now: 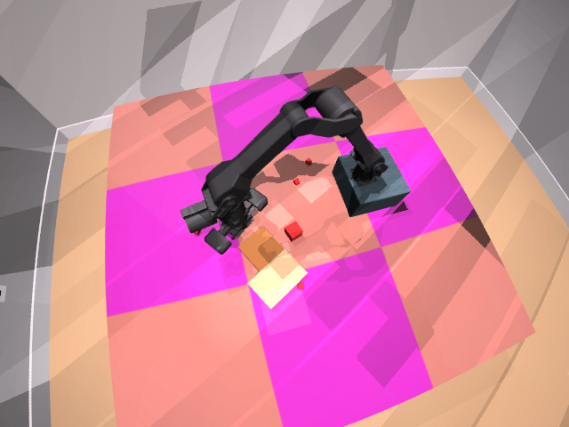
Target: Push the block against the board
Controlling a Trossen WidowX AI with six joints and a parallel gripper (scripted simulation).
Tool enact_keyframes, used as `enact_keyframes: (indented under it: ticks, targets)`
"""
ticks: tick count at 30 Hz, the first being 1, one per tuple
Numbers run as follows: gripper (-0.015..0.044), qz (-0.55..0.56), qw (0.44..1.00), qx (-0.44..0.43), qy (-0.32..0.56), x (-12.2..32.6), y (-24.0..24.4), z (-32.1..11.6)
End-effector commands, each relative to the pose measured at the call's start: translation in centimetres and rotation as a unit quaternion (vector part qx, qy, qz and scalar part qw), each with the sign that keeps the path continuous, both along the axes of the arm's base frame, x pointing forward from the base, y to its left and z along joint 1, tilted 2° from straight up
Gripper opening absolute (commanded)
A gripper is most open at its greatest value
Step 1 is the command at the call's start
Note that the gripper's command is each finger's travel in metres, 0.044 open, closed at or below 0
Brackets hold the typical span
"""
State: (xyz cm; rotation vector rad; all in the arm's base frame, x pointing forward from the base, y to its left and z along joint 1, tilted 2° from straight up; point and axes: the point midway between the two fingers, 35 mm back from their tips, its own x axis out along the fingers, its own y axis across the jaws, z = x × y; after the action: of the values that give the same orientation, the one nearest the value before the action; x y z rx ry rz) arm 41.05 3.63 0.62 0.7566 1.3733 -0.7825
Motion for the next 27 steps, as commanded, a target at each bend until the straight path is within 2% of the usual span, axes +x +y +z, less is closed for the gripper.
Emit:
enact_keyframes:
  ticks: [1, 8, 13, 27]
  targets:
    - [0.0000, -0.067, 0.998, 0.005, -0.005, -0.8, -0.8, 0.2]
    - [0.0000, -0.078, 0.997, 0.005, -0.006, -0.9, -0.9, -0.1]
    - [0.0000, -0.078, 0.997, 0.005, -0.005, -0.7, -1.2, -5.3]
    - [0.0000, -0.078, 0.997, 0.005, -0.005, -0.9, -0.5, -5.3]
